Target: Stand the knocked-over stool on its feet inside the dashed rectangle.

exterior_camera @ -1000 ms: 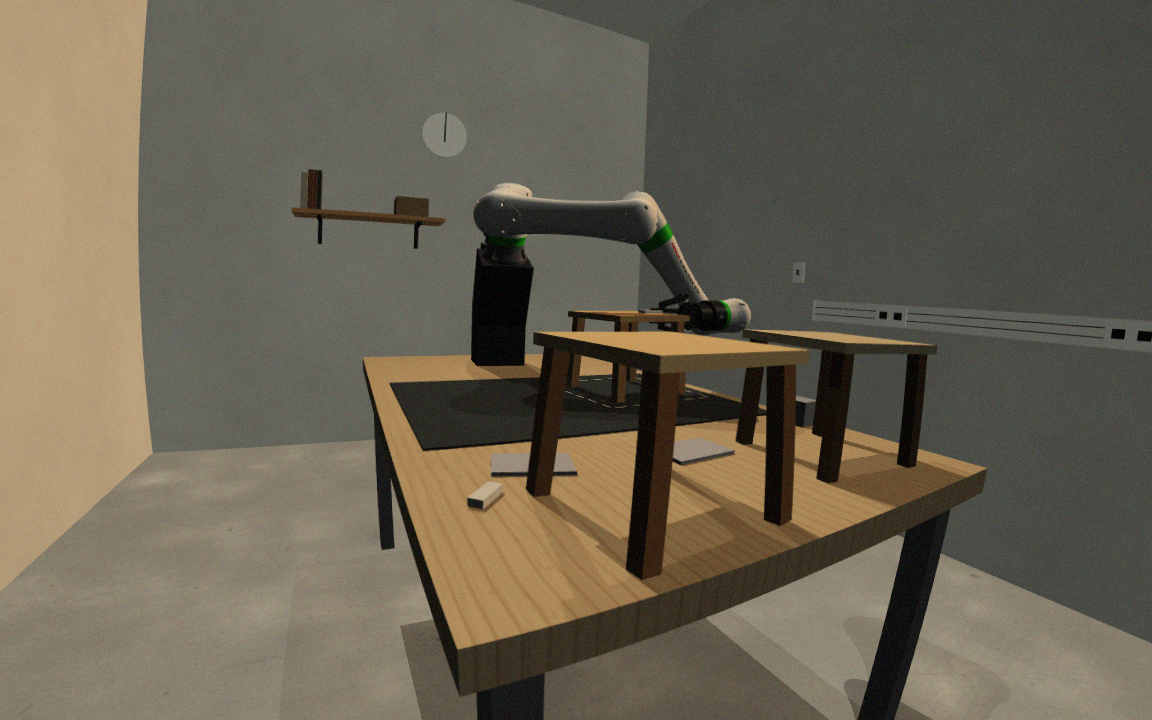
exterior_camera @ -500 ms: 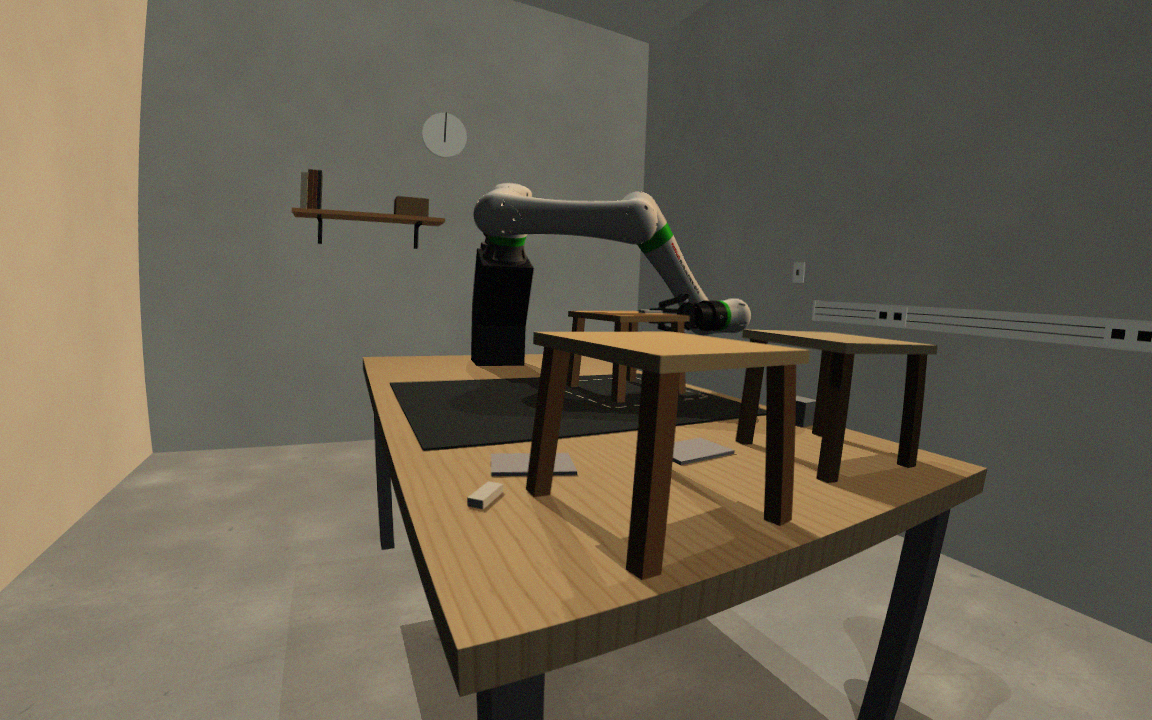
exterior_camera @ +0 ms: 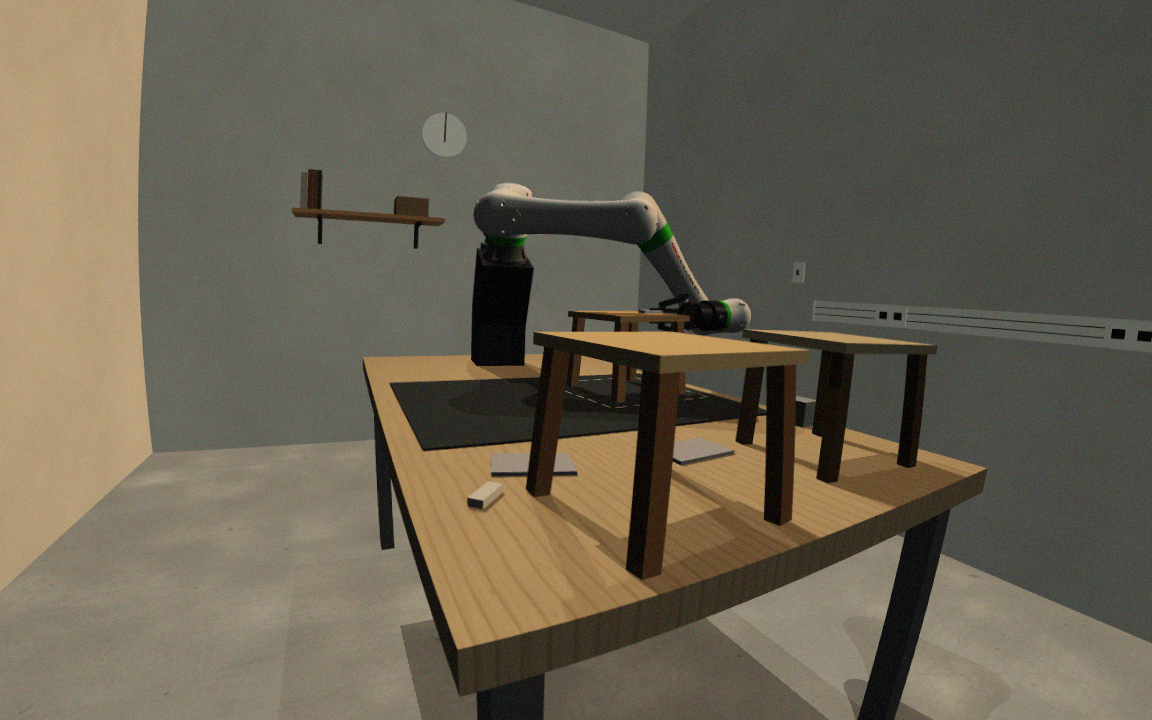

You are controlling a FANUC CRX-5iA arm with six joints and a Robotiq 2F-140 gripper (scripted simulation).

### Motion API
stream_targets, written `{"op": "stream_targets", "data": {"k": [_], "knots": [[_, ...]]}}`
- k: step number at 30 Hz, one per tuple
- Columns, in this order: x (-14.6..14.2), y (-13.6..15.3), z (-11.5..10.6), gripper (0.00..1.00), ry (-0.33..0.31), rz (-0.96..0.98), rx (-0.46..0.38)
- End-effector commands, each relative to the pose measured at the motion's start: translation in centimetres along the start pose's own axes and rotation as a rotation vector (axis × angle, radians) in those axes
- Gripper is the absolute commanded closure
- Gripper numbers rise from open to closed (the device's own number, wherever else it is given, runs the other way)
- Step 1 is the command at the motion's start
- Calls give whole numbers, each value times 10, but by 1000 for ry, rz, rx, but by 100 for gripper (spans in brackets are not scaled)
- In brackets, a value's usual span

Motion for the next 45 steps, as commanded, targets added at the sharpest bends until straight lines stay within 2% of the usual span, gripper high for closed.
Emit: {"op": "stream_targets", "data": {"k": [1, 9, 10, 45], "knots": [[1, 0, -1, 90, -1, 2, 0], [1, 0, -1, 90, -1, 2, 0], [1, 0, -1, 67, -1, 2, 0], [1, 0, -1, 67, -1, 2, 0]]}}
Point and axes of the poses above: the point where the finger pads meet when closed, its own z axis out along the fingers, its own x axis across the jaws, y = z × x, the point moved 10 cm from there along -z, back along the fingers, and after that the axes turned 8 degrees about -z, right-handed, at the moved point
